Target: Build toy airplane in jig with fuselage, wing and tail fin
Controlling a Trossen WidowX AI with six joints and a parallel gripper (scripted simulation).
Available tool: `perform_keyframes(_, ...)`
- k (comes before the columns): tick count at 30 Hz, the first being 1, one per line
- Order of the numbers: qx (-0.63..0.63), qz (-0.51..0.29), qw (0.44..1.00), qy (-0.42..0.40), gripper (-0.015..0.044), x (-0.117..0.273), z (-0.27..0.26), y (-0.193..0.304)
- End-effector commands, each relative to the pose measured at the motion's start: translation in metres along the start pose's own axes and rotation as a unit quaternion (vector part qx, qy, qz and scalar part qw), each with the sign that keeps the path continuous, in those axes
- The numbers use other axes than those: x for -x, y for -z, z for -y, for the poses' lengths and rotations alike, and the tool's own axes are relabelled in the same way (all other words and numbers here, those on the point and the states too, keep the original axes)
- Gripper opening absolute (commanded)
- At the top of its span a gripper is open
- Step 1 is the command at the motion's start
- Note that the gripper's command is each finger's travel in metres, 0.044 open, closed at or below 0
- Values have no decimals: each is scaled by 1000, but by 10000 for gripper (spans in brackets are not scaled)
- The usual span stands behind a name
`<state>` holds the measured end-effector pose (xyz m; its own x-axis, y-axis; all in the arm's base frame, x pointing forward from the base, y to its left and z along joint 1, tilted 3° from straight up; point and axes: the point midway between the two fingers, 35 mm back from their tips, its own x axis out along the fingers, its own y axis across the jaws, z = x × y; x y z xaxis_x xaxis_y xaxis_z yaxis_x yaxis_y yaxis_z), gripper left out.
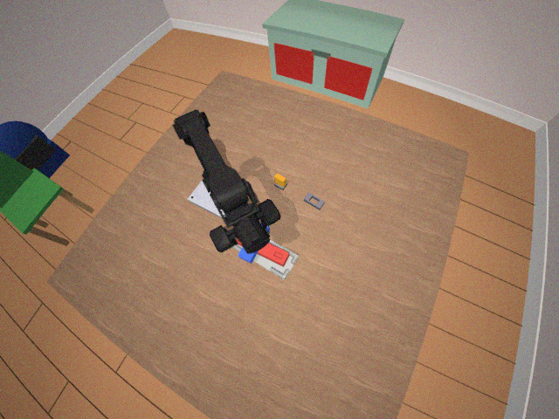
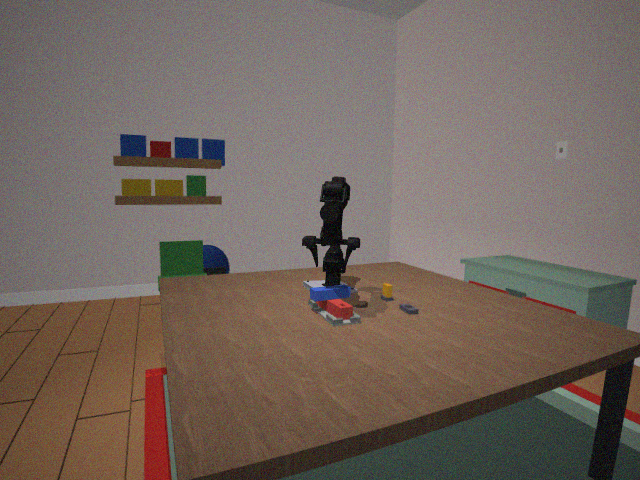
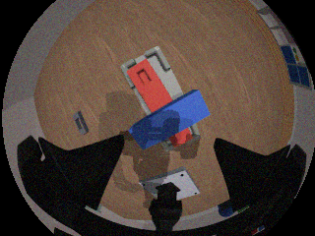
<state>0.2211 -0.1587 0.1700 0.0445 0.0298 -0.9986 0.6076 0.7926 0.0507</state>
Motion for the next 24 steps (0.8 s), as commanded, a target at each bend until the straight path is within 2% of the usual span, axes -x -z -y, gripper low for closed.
perform_keyframes(1, 231, -2, 973, -2, 440, 0, 0, 0)
perform_keyframes(12, 231, -2, 973, -2, 440, 0, -2, 0)
perform_keyframes(18, 231, -2, 973, -2, 440, -1, -68, 21)
perform_keyframes(24, 231, -3, 973, -4, 440, -1, -130, 63)
